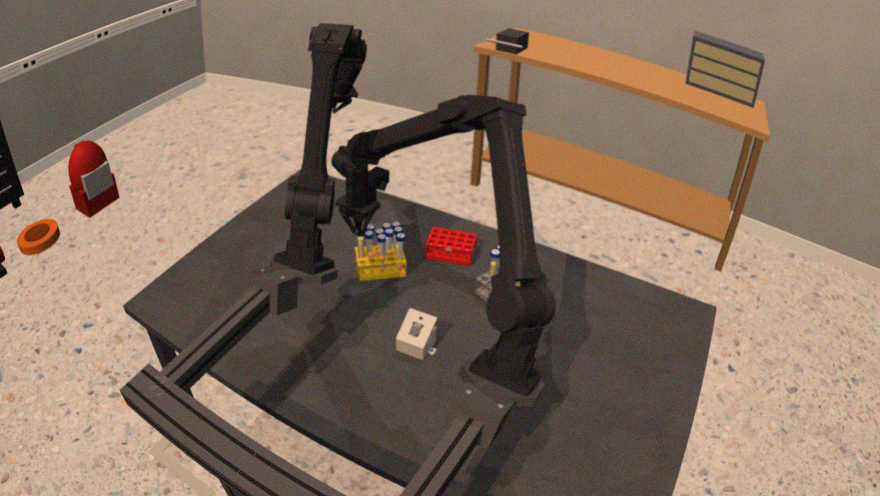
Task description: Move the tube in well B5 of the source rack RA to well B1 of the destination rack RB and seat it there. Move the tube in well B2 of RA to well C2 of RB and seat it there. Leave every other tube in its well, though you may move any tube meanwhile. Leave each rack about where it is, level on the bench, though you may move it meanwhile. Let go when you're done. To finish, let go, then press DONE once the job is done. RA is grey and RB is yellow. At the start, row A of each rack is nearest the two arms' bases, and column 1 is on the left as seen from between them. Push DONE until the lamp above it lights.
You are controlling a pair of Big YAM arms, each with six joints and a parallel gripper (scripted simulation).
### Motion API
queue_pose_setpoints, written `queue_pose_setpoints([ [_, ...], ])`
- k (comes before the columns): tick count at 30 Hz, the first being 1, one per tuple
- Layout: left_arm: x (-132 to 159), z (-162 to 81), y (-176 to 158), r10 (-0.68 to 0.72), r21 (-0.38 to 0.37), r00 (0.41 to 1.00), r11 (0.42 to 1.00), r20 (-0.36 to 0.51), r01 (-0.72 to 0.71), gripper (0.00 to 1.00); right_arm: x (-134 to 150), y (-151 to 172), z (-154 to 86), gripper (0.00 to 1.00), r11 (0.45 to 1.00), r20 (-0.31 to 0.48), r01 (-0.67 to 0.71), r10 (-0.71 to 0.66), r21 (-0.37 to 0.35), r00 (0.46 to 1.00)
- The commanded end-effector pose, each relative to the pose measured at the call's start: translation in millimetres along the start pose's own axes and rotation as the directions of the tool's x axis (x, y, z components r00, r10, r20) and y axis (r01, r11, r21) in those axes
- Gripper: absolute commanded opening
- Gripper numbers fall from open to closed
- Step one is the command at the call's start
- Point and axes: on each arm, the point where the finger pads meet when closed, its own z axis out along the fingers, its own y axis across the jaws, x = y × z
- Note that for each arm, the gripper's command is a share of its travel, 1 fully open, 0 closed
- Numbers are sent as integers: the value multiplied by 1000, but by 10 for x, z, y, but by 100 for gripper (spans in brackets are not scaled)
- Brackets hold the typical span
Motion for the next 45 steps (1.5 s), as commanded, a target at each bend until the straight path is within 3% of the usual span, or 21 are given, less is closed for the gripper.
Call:
queue_pose_setpoints([
  [1, -149, -126, -51, -13, 22, 999, 1000, 30, 13, 30, -136, 107, -13, 0, 1000, 12, -11, 12, -29, 1000],
  [12, -149, -126, -51, -13, 22, 999, 1000, 30, 13, 30, -208, 162, 15, 0, 999, 17, -20, 21, -40, 1000],
  [28, -149, -126, -51, -13, 22, 999, 1000, 30, 13, 30, -94, 124, -31, 0, 999, 12, -9, 9, -31, 1000],
  [29, -149, -126, -51, -13, 22, 999, 1000, 30, 13, 30, -94, 124, -31, 24, 999, 12, -9, 9, -31, 1000],
  [40, -149, -126, -51, -13, 22, 999, 1000, 30, 13, 30, -94, 124, -31, 24, 999, 12, -9, 9, -31, 1000],
  [41, -149, -126, -51, -13, 22, 999, 1000, 30, 13, 30, -94, 124, -31, 30, 999, 12, -9, 9, -31, 1000],
  [45, -149, -126, -51, -13, 22, 999, 1000, 30, 13, 30, -94, 124, -31, 30, 999, 12, -9, 9, -31, 1000],
])
